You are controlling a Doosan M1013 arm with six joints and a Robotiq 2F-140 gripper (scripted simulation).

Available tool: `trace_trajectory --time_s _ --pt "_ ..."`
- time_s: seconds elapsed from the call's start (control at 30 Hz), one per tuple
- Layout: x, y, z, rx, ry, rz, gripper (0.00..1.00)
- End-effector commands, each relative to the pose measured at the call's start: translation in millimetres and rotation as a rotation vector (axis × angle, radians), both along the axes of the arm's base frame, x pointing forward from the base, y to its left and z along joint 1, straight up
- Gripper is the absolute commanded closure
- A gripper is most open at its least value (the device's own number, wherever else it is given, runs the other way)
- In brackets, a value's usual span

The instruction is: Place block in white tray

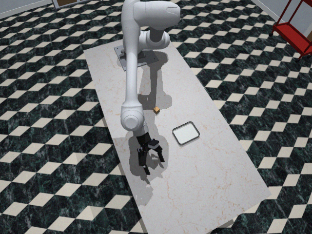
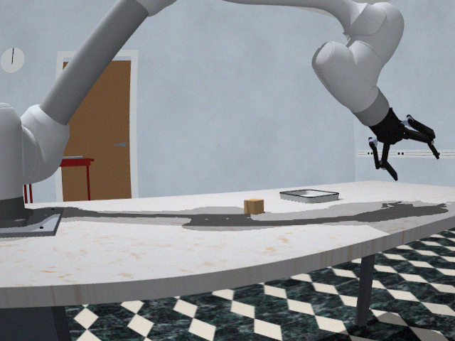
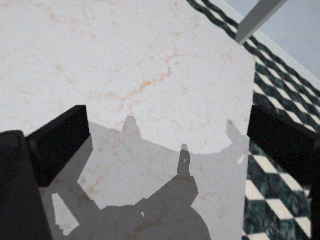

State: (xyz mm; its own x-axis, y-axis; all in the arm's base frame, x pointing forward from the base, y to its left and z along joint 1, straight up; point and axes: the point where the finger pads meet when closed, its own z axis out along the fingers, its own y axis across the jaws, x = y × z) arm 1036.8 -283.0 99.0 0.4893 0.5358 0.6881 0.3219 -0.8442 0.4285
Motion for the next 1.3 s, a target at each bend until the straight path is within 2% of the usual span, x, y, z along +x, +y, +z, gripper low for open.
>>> trace_trajectory --time_s 0.0,0.13,0.37,0.5,0.6,0.87,0.97,1.07,1.1,1.17,1.2,1.27 --pt "0.1 0.1 1.8 0.0 -0.001 0.0 0.59" --pt "-8.4 5.4 1.0 0.004 0.02 -0.003 0.59" --pt "-50.0 27.3 -0.8 0.017 0.117 -0.029 0.59" --pt "-50.0 27.3 -0.8 0.017 0.117 -0.029 0.59" --pt "-68.7 37.0 -1.7 0.022 0.161 -0.04 0.59" --pt "-89.9 48.3 -2.2 0.029 0.21 -0.053 0.59" --pt "-113.8 60.3 -3.0 0.035 0.267 -0.069 0.59" --pt "-113.8 60.3 -3.0 0.035 0.267 -0.069 0.59" --pt "-127.9 67.7 -3.5 0.039 0.3 -0.078 0.59" --pt "-127.9 67.7 -3.5 0.039 0.3 -0.078 0.59" --pt "-144.1 76.3 -4.4 0.044 0.338 -0.087 0.59" --pt "-144.1 76.3 -4.4 0.044 0.338 -0.087 0.59"
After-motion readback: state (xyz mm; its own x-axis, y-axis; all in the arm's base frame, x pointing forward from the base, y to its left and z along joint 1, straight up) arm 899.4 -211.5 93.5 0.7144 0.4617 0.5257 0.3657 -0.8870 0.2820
